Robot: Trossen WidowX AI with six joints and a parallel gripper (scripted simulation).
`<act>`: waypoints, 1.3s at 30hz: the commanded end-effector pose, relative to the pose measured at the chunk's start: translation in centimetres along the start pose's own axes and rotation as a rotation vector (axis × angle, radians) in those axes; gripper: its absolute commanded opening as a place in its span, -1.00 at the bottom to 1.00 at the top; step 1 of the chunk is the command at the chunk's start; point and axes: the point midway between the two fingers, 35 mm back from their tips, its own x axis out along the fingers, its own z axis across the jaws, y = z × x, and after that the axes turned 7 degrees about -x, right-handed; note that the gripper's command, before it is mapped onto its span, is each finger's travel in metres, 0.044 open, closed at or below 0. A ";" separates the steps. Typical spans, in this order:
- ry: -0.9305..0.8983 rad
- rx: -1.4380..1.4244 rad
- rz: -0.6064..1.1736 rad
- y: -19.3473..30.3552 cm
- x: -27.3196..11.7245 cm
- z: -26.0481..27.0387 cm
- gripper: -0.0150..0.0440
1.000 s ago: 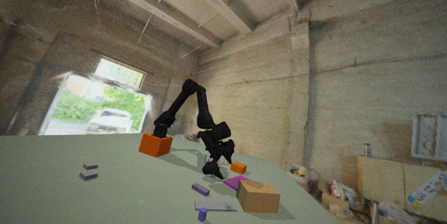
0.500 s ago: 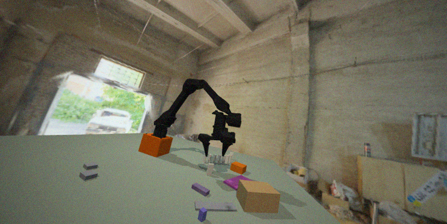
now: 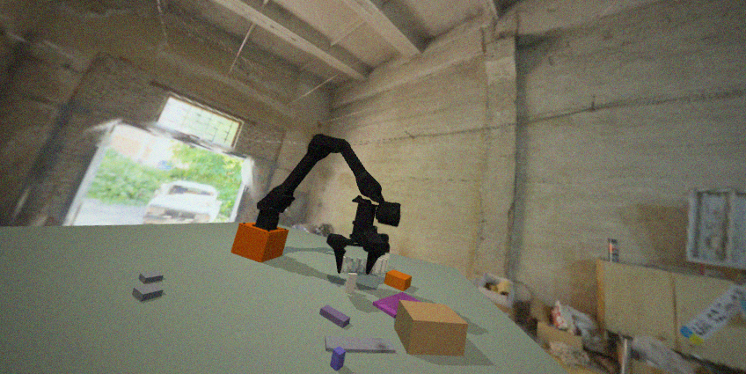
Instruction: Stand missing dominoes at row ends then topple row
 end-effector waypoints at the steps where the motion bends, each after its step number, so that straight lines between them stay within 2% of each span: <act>1: 0.010 0.004 0.004 0.2 1.2 -0.3 1.00; 15: 0.010 0.004 0.004 0.1 2.7 -0.3 1.00; 28: 0.010 0.004 0.004 0.1 2.7 -0.3 -0.13; 39: 0.011 0.004 0.004 0.1 2.2 -0.2 -0.13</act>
